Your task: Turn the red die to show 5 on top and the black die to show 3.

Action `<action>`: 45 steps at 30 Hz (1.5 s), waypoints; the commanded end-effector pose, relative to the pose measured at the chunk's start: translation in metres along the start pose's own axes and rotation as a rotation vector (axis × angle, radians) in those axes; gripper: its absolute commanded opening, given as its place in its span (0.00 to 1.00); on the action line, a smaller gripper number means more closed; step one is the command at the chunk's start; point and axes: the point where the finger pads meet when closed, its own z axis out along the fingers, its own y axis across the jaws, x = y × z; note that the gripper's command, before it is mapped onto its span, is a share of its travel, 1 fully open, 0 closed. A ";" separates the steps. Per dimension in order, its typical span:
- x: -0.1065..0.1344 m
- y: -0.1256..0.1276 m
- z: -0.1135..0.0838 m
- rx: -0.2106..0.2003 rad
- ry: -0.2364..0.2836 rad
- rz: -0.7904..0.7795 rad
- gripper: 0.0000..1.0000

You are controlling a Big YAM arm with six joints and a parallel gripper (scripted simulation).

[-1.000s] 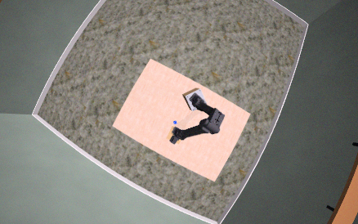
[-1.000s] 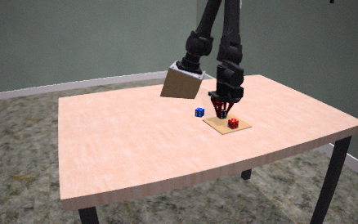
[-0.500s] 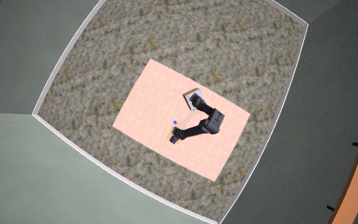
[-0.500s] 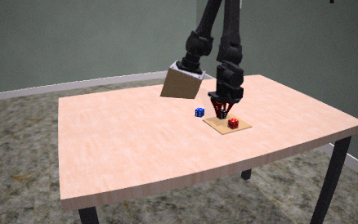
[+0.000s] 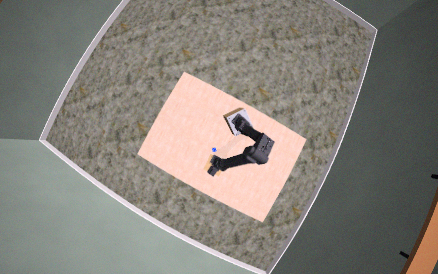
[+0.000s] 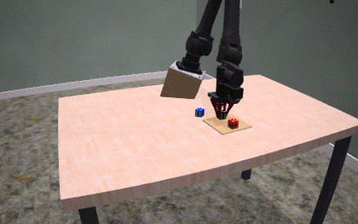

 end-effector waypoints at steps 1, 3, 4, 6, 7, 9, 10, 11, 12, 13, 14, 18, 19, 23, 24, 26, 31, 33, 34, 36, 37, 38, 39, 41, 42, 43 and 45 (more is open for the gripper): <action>-0.006 -0.001 0.000 0.004 -0.019 0.000 0.25; -0.006 -0.001 0.000 0.004 -0.019 0.000 0.25; -0.006 -0.001 0.000 0.004 -0.019 0.000 0.25; -0.006 -0.001 0.000 0.004 -0.019 0.000 0.25; -0.006 -0.001 0.000 0.004 -0.019 0.000 0.25; -0.006 -0.001 0.000 0.004 -0.019 0.000 0.25; -0.006 -0.001 0.000 0.004 -0.019 0.000 0.25; -0.006 -0.001 0.000 0.004 -0.019 0.000 0.25; -0.006 -0.001 0.000 0.004 -0.019 0.000 0.25; -0.006 -0.001 0.000 0.004 -0.019 0.000 0.25; -0.006 -0.001 0.000 0.004 -0.019 0.000 0.25; -0.006 -0.001 0.000 0.004 -0.019 0.000 0.25; -0.006 -0.001 0.000 0.004 -0.019 0.000 0.25; -0.006 -0.001 0.000 0.004 -0.019 0.000 0.25; -0.006 -0.001 0.000 0.004 -0.019 0.000 0.25; -0.006 -0.001 0.000 0.004 -0.019 0.000 0.25; -0.006 -0.001 0.000 0.004 -0.019 0.000 0.25; -0.006 -0.001 0.000 0.004 -0.019 0.000 0.28; -0.006 -0.001 0.000 0.004 -0.019 0.000 0.28; -0.006 -0.001 0.000 0.004 -0.019 0.000 0.32; -0.006 -0.001 0.000 0.004 -0.019 0.000 0.32; -0.006 -0.001 0.000 0.004 -0.019 0.000 0.32; -0.006 -0.001 0.000 0.004 -0.019 0.000 0.32; -0.006 -0.001 0.000 0.004 -0.019 0.000 0.36; -0.006 -0.001 0.000 0.004 -0.019 0.000 0.36; -0.006 -0.001 0.000 0.004 -0.019 0.000 0.36; -0.006 -0.001 0.000 0.004 -0.019 0.000 0.40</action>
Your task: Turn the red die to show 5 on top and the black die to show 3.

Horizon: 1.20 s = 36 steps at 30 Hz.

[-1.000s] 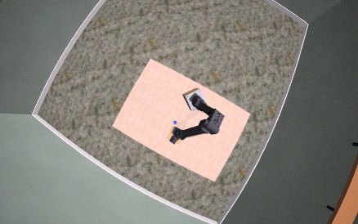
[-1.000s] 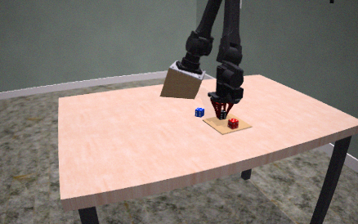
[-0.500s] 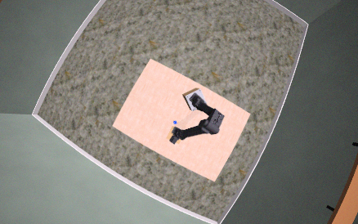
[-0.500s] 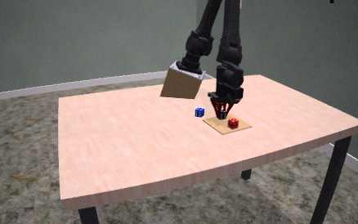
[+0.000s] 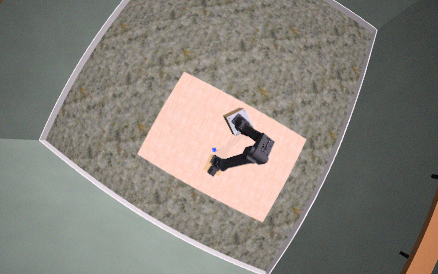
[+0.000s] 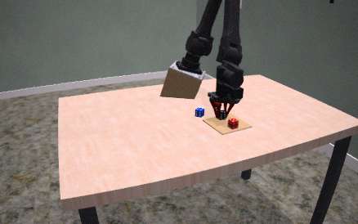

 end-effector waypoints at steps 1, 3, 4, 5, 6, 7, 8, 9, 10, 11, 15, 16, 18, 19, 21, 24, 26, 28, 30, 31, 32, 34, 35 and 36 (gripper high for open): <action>-0.006 -0.001 0.000 0.004 -0.019 0.000 0.40; -0.006 -0.001 0.000 0.004 -0.019 0.000 0.44; -0.006 -0.001 0.000 0.004 -0.019 0.000 0.44; -0.006 -0.001 0.000 0.004 -0.019 0.000 0.44; -0.006 -0.001 0.000 0.004 -0.019 0.000 0.44; -0.006 -0.001 0.000 0.004 -0.019 0.000 0.44; -0.006 -0.001 0.000 0.004 -0.019 0.000 0.44; -0.006 -0.001 0.000 0.004 -0.019 0.000 0.44; -0.006 -0.001 0.000 0.004 -0.019 0.000 0.44; -0.006 -0.001 0.000 0.004 -0.019 0.000 0.44; -0.007 -0.001 -0.005 0.004 -0.024 -0.001 0.44; -0.008 -0.001 -0.010 0.005 -0.027 -0.001 0.44; -0.009 -0.004 -0.015 0.007 -0.030 -0.002 0.44; -0.011 -0.004 -0.018 0.007 -0.033 -0.003 0.44; -0.017 -0.004 -0.026 0.007 -0.044 -0.006 0.44; -0.024 -0.003 -0.042 0.006 -0.055 -0.010 0.44; -0.024 -0.003 -0.047 0.006 -0.056 -0.010 0.44; -0.024 -0.003 -0.053 0.006 -0.057 -0.011 0.44; -0.024 -0.003 -0.065 0.007 -0.059 -0.011 0.44; -0.024 -0.003 -0.071 0.007 -0.059 -0.011 0.44; -0.025 -0.003 -0.077 0.007 -0.060 -0.012 0.44; -0.025 -0.003 -0.088 0.008 -0.061 -0.012 0.44; -0.025 -0.003 -0.093 0.008 -0.062 -0.012 0.44; -0.025 -0.003 -0.097 0.009 -0.062 -0.013 0.44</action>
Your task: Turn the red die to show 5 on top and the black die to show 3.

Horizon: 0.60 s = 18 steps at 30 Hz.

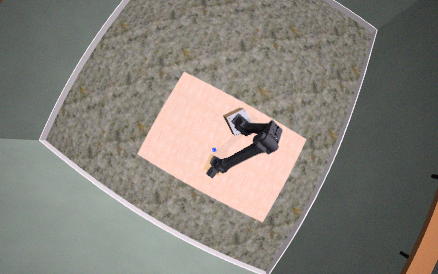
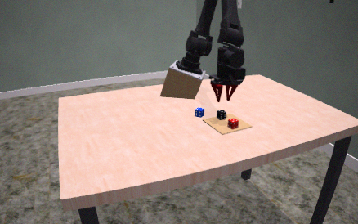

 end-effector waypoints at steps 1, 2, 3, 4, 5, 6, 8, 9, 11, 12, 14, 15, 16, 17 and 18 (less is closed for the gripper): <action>-0.021 -0.003 -0.031 0.004 -0.045 -0.016 0.44; -0.021 -0.003 -0.034 0.005 -0.045 -0.016 0.44; -0.021 -0.003 -0.037 0.005 -0.045 -0.016 0.44; -0.021 -0.003 -0.039 0.005 -0.045 -0.016 0.44; -0.007 -0.005 -0.029 0.000 -0.008 -0.005 0.44; 0.001 -0.006 -0.022 -0.003 0.017 0.003 0.44; 0.001 -0.006 -0.022 -0.003 0.017 0.003 0.44; 0.001 -0.001 -0.021 -0.005 0.022 -0.011 0.44; -0.001 0.000 -0.026 -0.002 0.005 -0.015 1.00; -0.001 0.000 -0.026 -0.002 0.005 -0.012 1.00; -0.001 0.000 -0.026 -0.002 0.004 -0.011 1.00; -0.001 0.000 -0.026 -0.002 0.004 -0.011 1.00; -0.001 0.000 -0.026 -0.002 0.004 -0.011 1.00; -0.001 0.000 -0.026 -0.002 0.004 -0.011 1.00; -0.001 0.000 -0.026 -0.002 0.004 -0.011 1.00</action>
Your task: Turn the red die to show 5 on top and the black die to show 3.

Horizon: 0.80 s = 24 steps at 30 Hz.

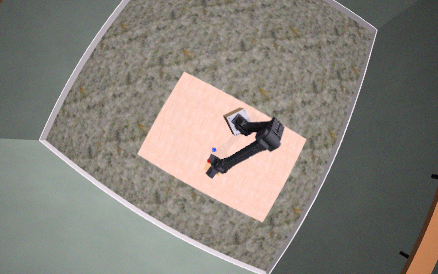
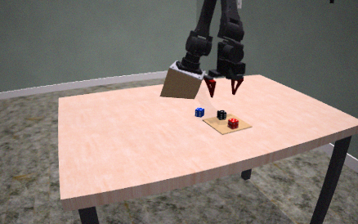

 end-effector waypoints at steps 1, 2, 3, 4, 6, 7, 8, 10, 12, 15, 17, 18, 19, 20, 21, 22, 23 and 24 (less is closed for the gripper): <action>-0.005 0.001 -0.006 0.000 -0.011 -0.010 1.00; -0.005 0.001 -0.006 0.000 -0.011 -0.010 1.00; -0.005 0.001 -0.006 0.000 -0.011 -0.010 1.00; -0.005 0.001 -0.006 0.000 -0.011 -0.010 1.00; -0.005 0.001 -0.006 0.000 -0.011 -0.010 1.00; -0.005 0.001 -0.006 0.000 -0.011 -0.010 1.00; -0.005 0.001 -0.006 -0.001 -0.011 -0.010 1.00; -0.005 0.001 -0.006 -0.001 -0.011 -0.009 1.00; -0.005 0.001 -0.006 -0.001 -0.011 -0.010 1.00; -0.009 0.001 -0.012 0.002 -0.025 -0.013 1.00; -0.019 -0.002 -0.022 0.007 -0.050 -0.013 1.00; -0.024 -0.002 -0.027 0.009 -0.061 -0.015 1.00; -0.024 -0.002 -0.030 0.008 -0.061 -0.015 1.00; -0.024 -0.002 -0.033 0.008 -0.062 -0.015 1.00; -0.024 -0.002 -0.037 0.008 -0.062 -0.015 1.00; -0.024 -0.002 -0.042 0.008 -0.063 -0.016 1.00; -0.024 -0.002 -0.042 0.008 -0.063 -0.016 1.00; -0.024 -0.002 -0.042 0.008 -0.063 -0.016 1.00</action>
